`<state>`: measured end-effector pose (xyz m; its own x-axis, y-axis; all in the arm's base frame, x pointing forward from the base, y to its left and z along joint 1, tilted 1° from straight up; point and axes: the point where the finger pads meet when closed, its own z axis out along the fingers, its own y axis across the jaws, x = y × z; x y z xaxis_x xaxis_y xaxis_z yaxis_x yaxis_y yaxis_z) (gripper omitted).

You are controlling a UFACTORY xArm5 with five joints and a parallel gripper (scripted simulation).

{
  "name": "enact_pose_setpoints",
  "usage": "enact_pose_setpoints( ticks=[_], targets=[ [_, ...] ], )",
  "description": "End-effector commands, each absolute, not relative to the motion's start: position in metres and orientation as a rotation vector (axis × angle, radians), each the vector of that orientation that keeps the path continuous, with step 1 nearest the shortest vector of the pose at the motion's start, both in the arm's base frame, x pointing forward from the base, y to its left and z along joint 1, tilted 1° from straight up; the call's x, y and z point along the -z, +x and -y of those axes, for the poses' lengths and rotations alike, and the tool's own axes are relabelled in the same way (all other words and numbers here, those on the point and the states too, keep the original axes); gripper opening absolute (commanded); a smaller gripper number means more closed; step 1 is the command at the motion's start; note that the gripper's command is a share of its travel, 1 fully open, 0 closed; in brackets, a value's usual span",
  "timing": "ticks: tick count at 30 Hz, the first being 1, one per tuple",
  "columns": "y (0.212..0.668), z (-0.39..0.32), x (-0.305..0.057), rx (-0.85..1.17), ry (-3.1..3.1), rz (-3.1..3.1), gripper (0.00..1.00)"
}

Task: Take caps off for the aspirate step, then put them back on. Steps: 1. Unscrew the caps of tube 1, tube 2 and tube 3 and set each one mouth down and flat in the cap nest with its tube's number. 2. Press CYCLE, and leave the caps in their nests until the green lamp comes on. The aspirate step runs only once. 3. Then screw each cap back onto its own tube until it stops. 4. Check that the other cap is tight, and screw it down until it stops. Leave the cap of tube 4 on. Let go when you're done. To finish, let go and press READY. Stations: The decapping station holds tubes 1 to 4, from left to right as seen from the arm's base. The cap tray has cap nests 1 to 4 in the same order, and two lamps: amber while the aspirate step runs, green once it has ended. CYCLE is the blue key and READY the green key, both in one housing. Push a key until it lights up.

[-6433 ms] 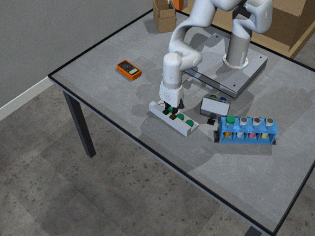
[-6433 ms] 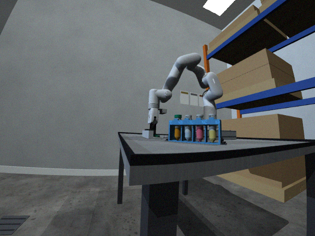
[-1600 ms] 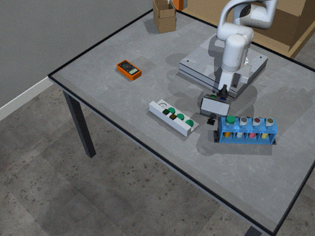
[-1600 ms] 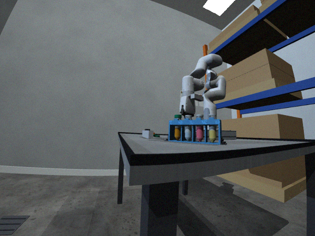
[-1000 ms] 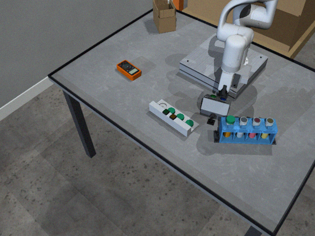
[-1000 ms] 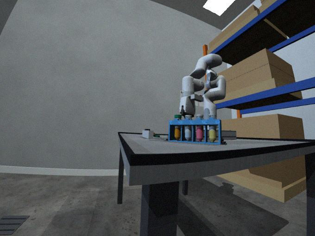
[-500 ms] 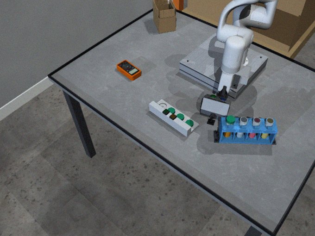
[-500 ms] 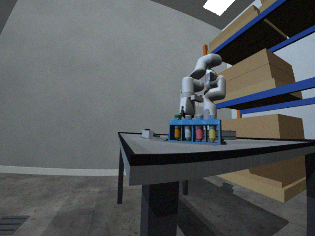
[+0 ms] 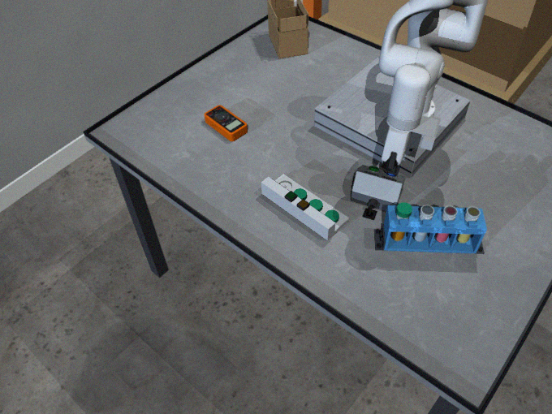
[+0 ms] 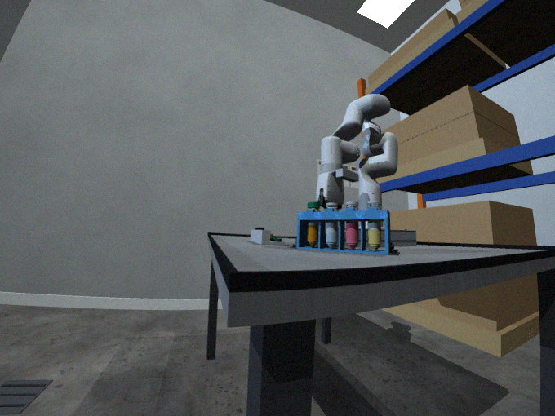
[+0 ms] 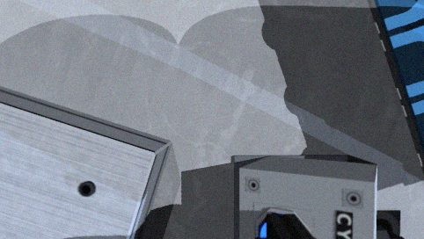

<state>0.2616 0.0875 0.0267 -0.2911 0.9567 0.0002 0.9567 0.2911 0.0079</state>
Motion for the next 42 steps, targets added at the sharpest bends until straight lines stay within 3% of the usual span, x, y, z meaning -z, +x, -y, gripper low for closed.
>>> enact_pose_setpoints(
  ticks=[1, 17, 28, 29, 42],
  targets=[
    [0.262, -0.088, -0.025, -0.027, 1.874, -2.530, 0.00],
    [0.262, -0.087, -0.056, -0.027, 1.874, -2.529, 0.00],
    [0.262, -0.087, -0.056, -0.027, 1.874, -2.529, 0.00],
    [0.270, -0.084, -0.056, -0.027, 1.767, -2.605, 1.00],
    [0.321, -0.064, -0.053, -0.029, 0.995, -2.980, 1.00]
  ],
)
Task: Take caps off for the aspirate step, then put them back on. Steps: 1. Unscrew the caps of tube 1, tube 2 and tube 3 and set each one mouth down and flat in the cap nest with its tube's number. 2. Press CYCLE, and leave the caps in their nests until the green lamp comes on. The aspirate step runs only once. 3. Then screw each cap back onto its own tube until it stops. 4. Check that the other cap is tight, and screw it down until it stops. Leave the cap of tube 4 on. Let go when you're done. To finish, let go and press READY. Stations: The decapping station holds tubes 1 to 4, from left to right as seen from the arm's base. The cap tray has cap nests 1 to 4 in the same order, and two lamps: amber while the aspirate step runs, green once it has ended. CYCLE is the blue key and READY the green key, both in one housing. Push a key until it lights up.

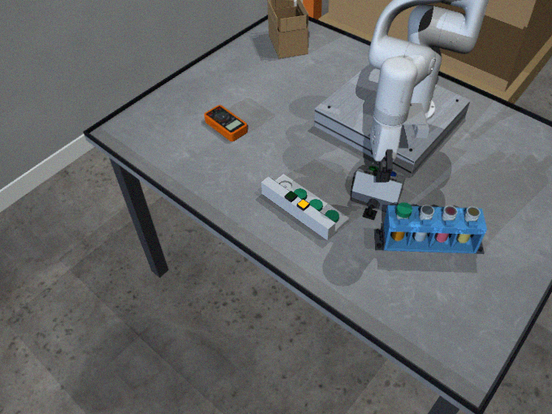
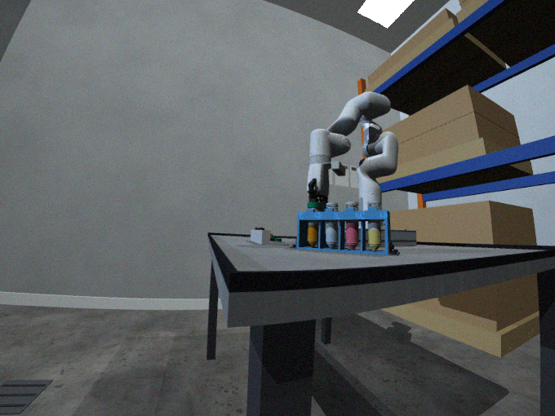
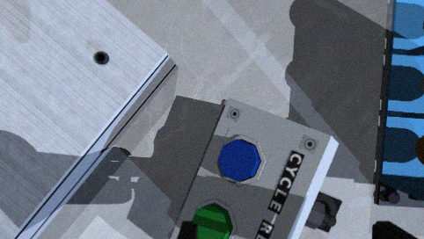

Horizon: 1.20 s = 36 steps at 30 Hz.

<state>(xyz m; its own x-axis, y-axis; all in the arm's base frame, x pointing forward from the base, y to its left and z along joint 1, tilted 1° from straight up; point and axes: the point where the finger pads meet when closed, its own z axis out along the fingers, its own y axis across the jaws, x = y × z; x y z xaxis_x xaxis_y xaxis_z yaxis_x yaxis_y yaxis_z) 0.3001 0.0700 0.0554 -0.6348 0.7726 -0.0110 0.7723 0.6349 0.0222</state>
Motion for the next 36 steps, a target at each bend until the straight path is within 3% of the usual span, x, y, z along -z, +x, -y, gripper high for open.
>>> enact_pose_setpoints(
  ticks=[1, 17, 36],
  targets=[
    [0.327, -0.061, -0.052, -0.028, 0.934, -2.998, 1.00],
    [0.379, -0.040, -0.049, -0.027, 0.107, -3.135, 1.00],
    [0.475, -0.002, -0.043, -0.027, 0.107, -3.134, 1.00]
  ],
)
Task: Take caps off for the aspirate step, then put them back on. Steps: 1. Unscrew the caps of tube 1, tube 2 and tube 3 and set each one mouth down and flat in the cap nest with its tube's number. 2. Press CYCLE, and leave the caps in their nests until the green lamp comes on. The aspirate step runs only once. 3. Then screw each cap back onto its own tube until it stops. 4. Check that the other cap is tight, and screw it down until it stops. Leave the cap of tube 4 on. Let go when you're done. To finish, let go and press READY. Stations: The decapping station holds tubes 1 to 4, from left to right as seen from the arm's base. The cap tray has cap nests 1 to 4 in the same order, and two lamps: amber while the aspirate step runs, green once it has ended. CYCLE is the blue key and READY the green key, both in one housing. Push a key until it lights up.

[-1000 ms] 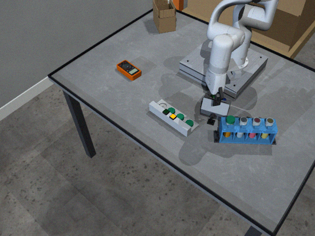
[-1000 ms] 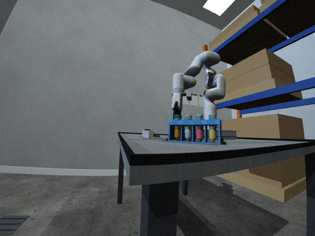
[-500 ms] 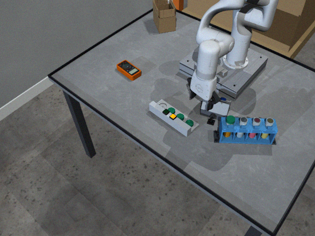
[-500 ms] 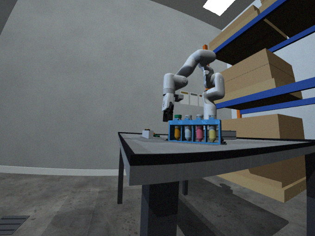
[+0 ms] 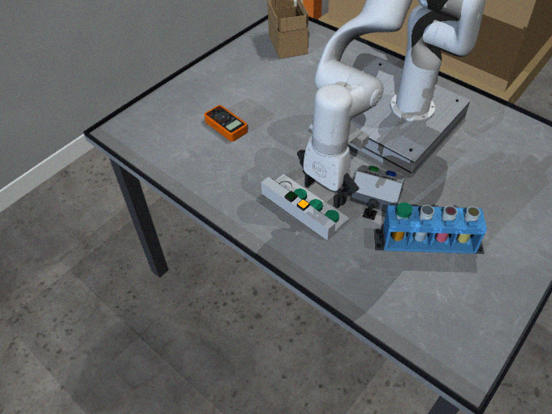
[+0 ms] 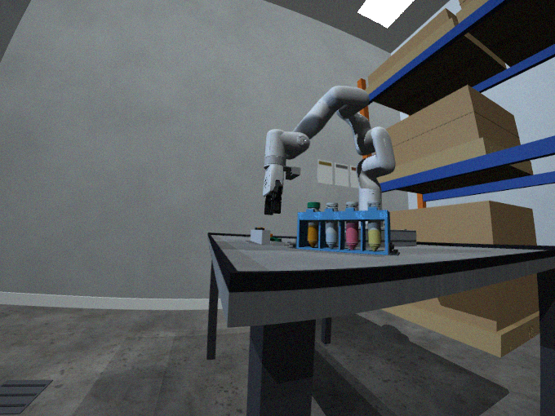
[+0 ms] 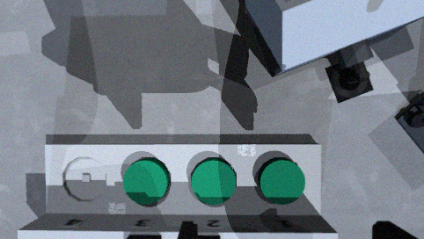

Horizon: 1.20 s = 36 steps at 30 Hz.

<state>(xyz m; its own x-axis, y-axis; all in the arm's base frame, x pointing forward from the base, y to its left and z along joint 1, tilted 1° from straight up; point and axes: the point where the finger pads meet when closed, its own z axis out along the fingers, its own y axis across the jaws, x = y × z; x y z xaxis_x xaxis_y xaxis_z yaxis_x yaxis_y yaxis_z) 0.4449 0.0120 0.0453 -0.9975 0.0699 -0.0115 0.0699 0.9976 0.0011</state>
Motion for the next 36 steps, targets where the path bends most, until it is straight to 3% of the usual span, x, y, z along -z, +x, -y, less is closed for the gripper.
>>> enact_pose_setpoints(
  ticks=[1, 15, 36],
  targets=[
    [0.479, 0.000, -0.043, -0.027, 0.107, -3.134, 1.00],
    [0.539, 0.024, -0.040, -0.027, 0.107, -3.134, 1.00],
    [0.539, 0.024, -0.040, -0.027, 0.107, -3.134, 1.00]
  ],
)
